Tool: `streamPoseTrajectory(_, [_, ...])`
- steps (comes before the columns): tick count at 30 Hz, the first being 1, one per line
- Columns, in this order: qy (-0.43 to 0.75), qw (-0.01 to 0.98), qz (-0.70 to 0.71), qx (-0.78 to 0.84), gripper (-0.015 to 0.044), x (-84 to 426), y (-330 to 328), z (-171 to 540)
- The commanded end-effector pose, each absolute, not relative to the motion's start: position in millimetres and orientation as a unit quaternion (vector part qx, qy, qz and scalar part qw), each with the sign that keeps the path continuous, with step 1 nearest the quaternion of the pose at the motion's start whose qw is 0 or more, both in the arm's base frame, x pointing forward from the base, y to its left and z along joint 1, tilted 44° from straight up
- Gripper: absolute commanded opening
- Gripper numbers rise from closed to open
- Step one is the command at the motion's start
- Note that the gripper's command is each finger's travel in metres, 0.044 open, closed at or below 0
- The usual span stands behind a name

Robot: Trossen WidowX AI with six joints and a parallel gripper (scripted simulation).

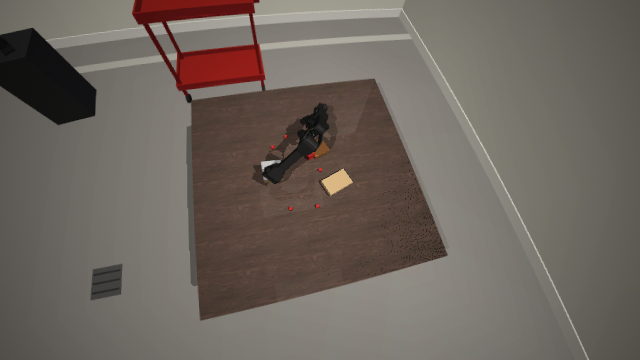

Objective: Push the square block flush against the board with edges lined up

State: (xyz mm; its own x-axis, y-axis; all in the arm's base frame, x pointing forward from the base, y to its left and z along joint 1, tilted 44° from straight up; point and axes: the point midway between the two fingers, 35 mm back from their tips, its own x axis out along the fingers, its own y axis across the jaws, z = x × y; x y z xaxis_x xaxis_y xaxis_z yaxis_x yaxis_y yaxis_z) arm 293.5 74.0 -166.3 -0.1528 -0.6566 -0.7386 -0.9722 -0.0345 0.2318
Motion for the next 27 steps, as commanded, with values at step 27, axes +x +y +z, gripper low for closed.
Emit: streamPoseTrajectory(27, [0.662,0.203,0.376,-0.615,0.0,297,35,-155])
